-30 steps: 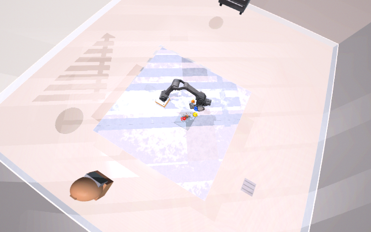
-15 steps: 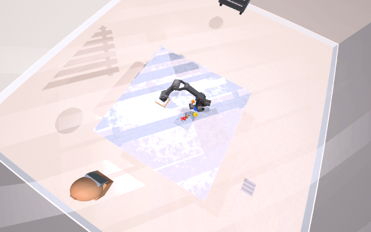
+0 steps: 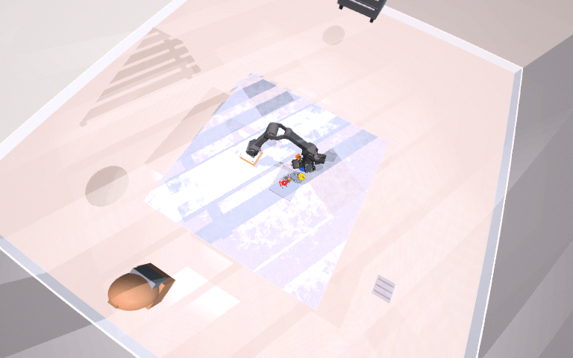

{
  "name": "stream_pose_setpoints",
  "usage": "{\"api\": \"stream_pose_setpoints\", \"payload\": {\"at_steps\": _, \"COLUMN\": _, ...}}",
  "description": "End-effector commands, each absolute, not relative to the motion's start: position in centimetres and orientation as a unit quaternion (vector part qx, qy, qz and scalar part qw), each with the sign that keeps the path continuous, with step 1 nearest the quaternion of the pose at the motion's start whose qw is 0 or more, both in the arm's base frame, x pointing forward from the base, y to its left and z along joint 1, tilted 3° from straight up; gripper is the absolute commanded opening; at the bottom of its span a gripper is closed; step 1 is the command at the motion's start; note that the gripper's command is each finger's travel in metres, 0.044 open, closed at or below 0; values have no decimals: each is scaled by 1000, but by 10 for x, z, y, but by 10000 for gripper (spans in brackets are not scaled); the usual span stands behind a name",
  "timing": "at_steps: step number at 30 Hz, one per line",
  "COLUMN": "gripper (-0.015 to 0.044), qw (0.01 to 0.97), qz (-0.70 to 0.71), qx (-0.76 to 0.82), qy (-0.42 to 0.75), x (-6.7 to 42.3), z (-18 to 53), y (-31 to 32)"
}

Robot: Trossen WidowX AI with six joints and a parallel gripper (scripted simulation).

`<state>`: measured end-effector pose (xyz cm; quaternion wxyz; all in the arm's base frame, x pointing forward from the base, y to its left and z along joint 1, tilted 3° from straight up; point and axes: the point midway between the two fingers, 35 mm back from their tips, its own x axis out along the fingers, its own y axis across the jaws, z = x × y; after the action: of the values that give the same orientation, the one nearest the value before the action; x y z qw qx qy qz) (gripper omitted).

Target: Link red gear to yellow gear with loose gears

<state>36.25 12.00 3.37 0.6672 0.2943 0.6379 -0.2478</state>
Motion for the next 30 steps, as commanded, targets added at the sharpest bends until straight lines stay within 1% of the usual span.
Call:
{"api": "stream_pose_setpoints", "payload": {"at_steps": 1, "gripper": 66, "qw": 667, "qz": -250, "qx": 294, "qy": 637, "x": 362, "z": 33, "y": 119}}
{"api": "stream_pose_setpoints", "payload": {"at_steps": 7, "gripper": 26, "qw": 667, "qz": -250, "qx": 294, "qy": 637, "x": 362, "z": 33, "y": 119}}
{"api": "stream_pose_setpoints", "payload": {"at_steps": 8, "gripper": 0, "qw": 667, "qz": -250, "qx": 294, "qy": 637, "x": 362, "z": 33, "y": 119}}
{"api": "stream_pose_setpoints", "payload": {"at_steps": 30, "gripper": 0, "qw": 668, "qz": -250, "qx": 294, "qy": 637, "x": 368, "z": 81, "y": 120}}
